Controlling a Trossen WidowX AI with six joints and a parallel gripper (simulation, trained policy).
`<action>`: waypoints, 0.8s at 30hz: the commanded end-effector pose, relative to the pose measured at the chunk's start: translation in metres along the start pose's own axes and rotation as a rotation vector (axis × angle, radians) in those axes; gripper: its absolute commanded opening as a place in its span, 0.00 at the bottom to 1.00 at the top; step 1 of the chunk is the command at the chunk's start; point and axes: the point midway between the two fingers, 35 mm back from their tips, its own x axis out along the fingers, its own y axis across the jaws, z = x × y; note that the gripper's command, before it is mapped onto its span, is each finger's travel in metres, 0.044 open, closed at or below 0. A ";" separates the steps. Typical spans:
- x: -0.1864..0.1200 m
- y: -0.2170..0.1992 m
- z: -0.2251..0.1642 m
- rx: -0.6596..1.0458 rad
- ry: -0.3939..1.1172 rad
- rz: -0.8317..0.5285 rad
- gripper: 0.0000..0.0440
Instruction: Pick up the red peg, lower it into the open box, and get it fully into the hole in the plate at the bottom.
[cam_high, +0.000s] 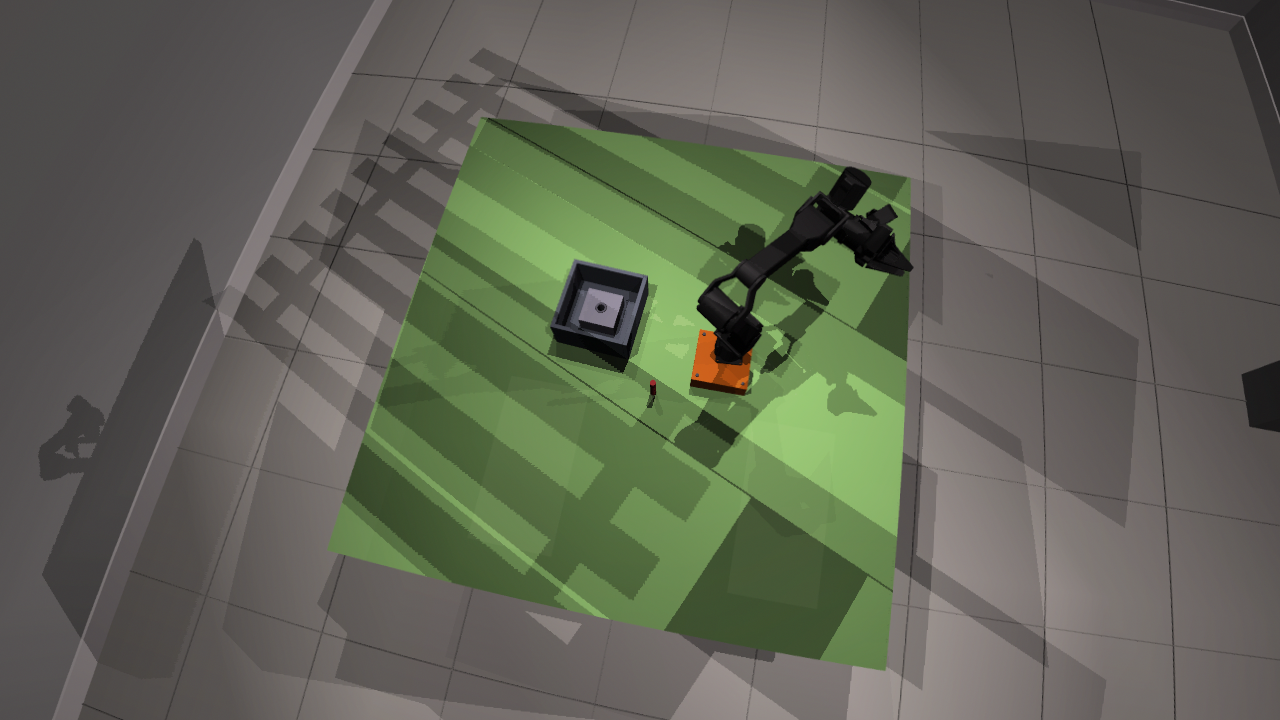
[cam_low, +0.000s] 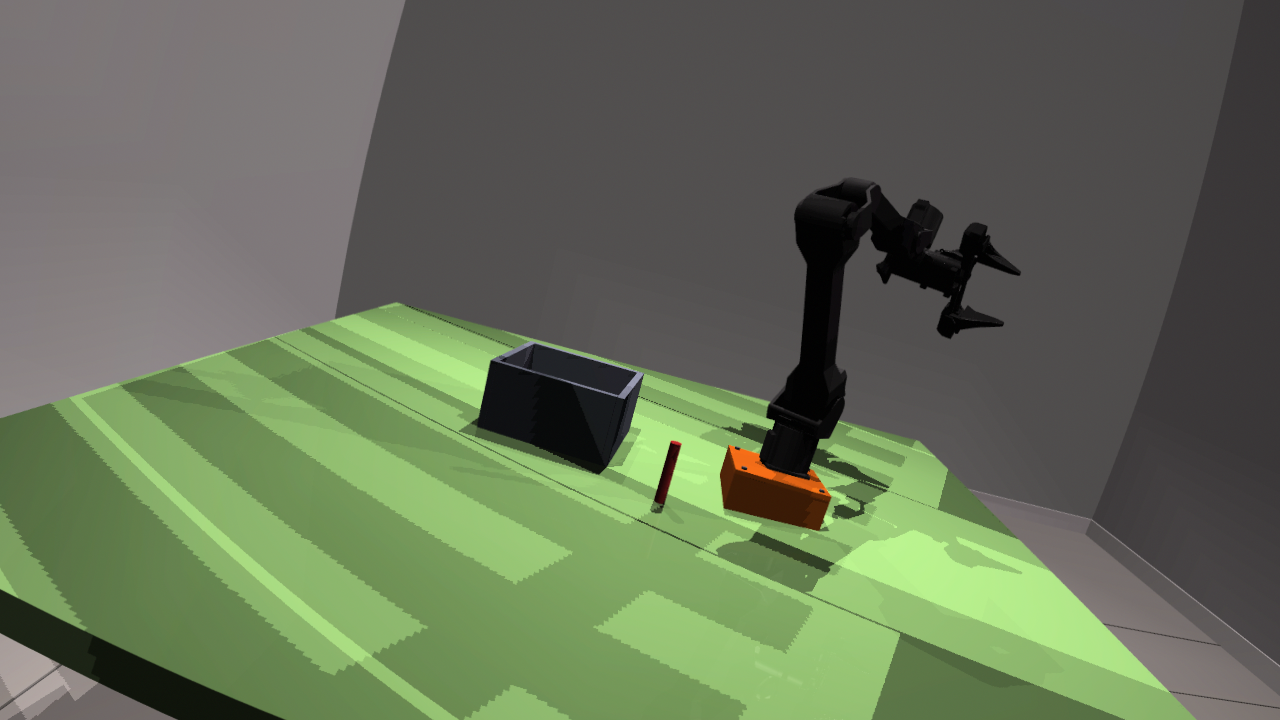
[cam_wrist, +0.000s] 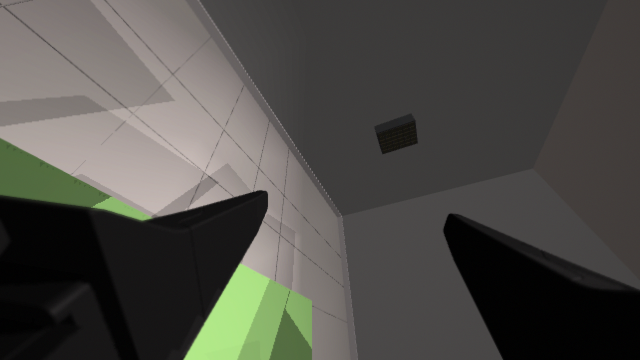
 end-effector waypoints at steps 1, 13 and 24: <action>-0.018 0.028 0.010 -0.047 -0.082 0.081 1.00; -0.106 0.102 0.026 -0.170 -0.363 0.355 1.00; -0.206 0.146 0.008 -0.277 -0.601 0.620 1.00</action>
